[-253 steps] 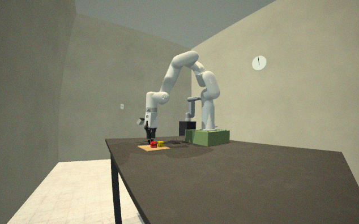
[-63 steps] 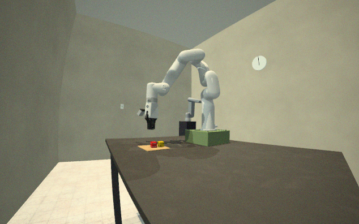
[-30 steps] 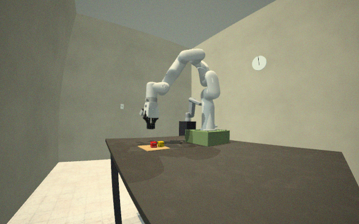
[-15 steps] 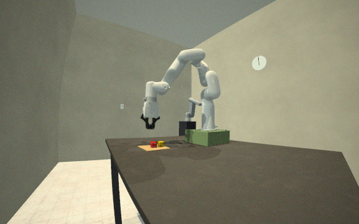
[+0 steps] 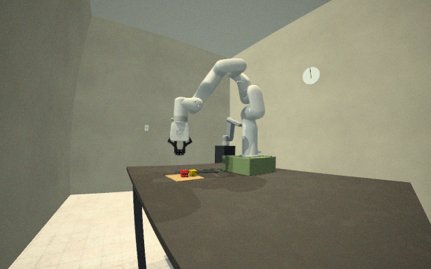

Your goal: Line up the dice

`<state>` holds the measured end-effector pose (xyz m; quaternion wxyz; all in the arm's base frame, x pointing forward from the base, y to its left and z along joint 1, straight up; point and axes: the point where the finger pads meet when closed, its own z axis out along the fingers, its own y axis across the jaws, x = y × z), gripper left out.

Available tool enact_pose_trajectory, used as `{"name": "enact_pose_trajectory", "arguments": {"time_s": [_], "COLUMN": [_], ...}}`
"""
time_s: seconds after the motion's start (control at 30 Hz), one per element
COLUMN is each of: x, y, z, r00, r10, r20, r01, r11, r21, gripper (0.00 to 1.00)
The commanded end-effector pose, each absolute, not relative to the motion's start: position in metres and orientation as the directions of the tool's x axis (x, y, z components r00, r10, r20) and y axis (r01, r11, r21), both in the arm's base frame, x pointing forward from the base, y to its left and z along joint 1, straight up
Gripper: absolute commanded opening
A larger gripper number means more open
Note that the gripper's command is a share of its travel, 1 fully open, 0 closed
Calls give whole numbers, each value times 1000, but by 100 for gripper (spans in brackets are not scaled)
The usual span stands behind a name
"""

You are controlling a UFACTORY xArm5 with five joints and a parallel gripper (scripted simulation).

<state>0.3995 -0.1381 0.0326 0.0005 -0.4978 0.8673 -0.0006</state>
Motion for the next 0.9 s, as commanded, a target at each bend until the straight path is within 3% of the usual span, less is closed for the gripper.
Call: {"name": "enact_pose_trajectory", "arguments": {"time_s": [0.0, 0.67, 0.87], "x": [404, 413, 417], "y": [-135, -125, -120], "z": [34, 35, 35], "r00": [-644, -943, -993], "r10": [-765, -332, -114], "r20": [-2, -3, -4], "r01": [-765, -332, -114], "r11": [644, 943, 993], "r21": [-4, -3, -2], "gripper": [27, 27, 27]}}
